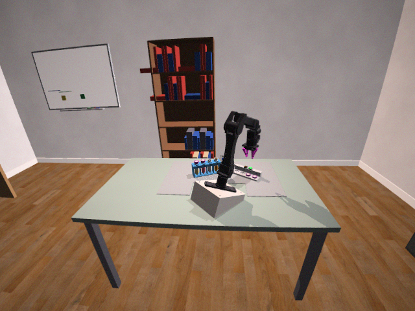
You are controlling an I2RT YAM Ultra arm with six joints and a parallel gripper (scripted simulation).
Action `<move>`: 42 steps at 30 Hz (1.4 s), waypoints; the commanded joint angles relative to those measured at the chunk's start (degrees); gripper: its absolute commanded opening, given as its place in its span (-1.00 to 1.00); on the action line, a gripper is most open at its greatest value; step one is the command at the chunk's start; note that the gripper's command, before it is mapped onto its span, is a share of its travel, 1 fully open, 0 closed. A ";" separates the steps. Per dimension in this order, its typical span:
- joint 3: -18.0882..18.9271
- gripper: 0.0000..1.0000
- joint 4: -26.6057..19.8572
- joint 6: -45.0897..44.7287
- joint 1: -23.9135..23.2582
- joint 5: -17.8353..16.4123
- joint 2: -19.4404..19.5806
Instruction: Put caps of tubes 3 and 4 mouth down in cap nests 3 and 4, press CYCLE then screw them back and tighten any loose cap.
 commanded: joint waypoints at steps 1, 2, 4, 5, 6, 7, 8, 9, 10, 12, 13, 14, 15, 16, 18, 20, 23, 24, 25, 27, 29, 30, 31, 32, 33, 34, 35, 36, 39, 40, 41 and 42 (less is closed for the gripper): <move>0.35 -0.06 -0.23 -0.27 0.00 -0.13 -0.47; -0.62 -0.06 0.88 -0.37 -0.11 -0.17 -0.33; -2.53 -0.06 3.13 -0.54 -0.29 -0.23 0.00; -3.46 -0.06 4.26 -0.63 -0.38 -0.26 0.20; -4.36 -0.06 5.39 -0.71 -0.47 -0.29 0.42; -4.36 -0.06 5.39 -0.71 -0.47 -0.29 0.42; -4.36 -0.06 5.39 -0.71 -0.47 -0.29 0.42; -5.25 -0.06 6.53 -0.79 -0.55 -0.32 0.66; -6.12 -0.06 7.66 -0.87 -0.64 -0.35 0.92; -7.79 -0.06 9.93 -1.03 -0.81 -0.41 1.50; -8.60 -0.06 11.07 -1.11 -0.89 -0.43 1.83; -9.39 -0.06 12.21 -1.19 -0.97 -0.46 2.17; -10.16 -0.06 13.35 -1.26 -1.05 -0.49 2.54; -10.93 -0.06 14.52 -1.34 -1.14 -0.52 2.93; -12.37 -0.06 16.81 -1.49 -1.29 -0.57 3.78; -13.72 -0.06 19.10 -1.63 -1.44 -0.62 4.71; -15.60 -0.06 22.55 -1.84 -1.66 -0.70 6.27; -15.60 -0.06 22.55 -1.84 -1.66 -0.70 6.27; -15.60 -0.06 22.55 -1.84 -1.66 -0.70 6.27; -16.74 -0.06 24.84 -1.97 -1.80 -0.74 7.41; -17.81 -0.06 27.14 -2.10 -1.94 -0.79 8.64; -18.32 -0.06 28.30 -2.16 -2.01 -0.81 9.28; -18.75 -0.06 29.33 -2.22 -2.07 -0.84 9.88; -18.75 -0.06 29.34 -2.22 -2.07 -0.84 9.89; -18.75 -0.06 29.34 -2.22 -2.07 -0.84 9.89; -18.75 -0.06 29.34 -2.22 -2.07 -0.84 9.89; -18.75 -0.06 29.34 -2.22 -2.07 -0.84 9.89; -18.76 -0.06 29.35 -2.22 -2.07 -0.84 9.89; -18.76 -0.06 29.35 -2.22 -2.07 -0.84 9.89; -18.76 -0.06 29.36 -2.22 -2.07 -0.84 9.89; -18.76 -0.06 29.36 -2.22 -2.07 -0.84 9.89; -18.76 -0.06 29.36 -2.22 -2.07 -0.84 9.89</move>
